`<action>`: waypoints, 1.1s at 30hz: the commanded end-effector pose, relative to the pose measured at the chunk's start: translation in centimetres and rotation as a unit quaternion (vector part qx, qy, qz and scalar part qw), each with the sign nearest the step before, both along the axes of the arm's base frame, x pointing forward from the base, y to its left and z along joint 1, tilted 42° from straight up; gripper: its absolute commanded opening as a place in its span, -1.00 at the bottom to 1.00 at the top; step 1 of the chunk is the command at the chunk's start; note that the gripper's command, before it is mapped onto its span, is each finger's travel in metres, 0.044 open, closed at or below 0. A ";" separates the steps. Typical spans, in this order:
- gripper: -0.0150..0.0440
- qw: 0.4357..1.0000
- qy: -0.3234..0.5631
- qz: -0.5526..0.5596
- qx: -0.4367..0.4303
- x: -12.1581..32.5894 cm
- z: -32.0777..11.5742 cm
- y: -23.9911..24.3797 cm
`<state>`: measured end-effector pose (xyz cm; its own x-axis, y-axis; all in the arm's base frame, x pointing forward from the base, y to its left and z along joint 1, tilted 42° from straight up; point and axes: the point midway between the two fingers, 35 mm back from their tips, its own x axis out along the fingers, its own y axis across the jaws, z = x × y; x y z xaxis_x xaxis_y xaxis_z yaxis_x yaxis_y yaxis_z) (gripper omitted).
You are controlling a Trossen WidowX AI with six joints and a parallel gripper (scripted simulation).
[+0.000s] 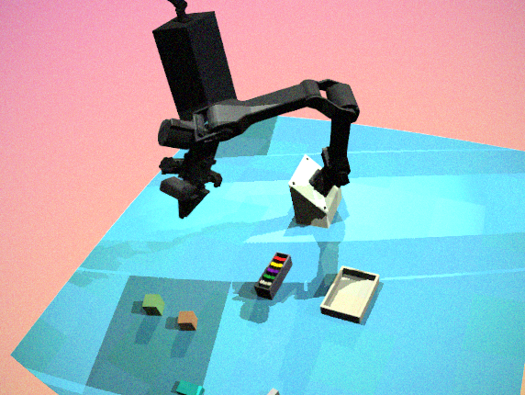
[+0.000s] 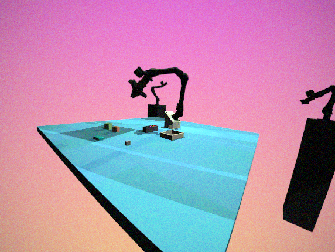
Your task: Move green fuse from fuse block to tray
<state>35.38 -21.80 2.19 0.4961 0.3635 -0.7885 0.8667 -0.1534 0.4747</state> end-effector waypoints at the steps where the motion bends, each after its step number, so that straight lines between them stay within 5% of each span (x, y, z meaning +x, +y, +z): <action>1: -0.24 0.994 0.070 0.049 0.062 -0.3 -1.6 7.3; 11: -0.24 0.949 0.238 0.150 0.142 -4.5 -3.1 20.7; 33: -0.24 0.948 0.241 0.152 0.143 -4.6 -3.4 22.0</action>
<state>30.98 -0.32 -0.87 -0.0523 0.6598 -0.7496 0.9972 0.0753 -0.0033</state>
